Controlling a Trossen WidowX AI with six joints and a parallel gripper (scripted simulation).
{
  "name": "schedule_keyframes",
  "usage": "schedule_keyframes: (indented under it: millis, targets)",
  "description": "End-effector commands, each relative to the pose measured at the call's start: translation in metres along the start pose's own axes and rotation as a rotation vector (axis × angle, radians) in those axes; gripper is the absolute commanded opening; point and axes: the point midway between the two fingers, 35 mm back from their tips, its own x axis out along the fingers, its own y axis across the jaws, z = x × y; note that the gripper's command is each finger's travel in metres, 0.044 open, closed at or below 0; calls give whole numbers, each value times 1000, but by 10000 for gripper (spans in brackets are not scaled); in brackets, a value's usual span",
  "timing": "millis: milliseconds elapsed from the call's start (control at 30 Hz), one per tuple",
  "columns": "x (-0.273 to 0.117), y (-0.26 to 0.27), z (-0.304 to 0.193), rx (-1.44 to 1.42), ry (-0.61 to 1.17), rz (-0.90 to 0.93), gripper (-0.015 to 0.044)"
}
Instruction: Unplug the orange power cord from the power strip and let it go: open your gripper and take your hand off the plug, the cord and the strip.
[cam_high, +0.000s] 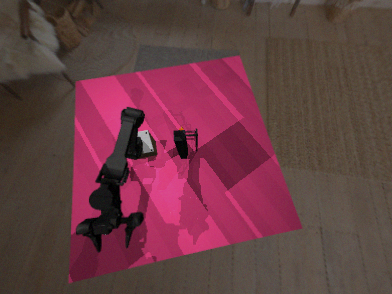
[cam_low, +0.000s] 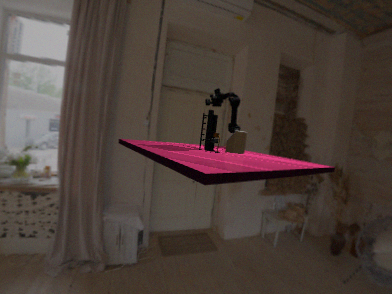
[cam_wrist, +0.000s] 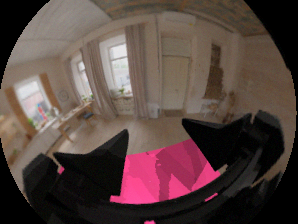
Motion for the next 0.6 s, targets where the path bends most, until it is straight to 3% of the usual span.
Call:
schedule_keyframes:
  millis: [0,267,567]
  targets:
    - [0,0,0,1,1,1,374]
    - [24,1,-20,35,79,63,164]
    - [56,18,-54,75,201,180,160]
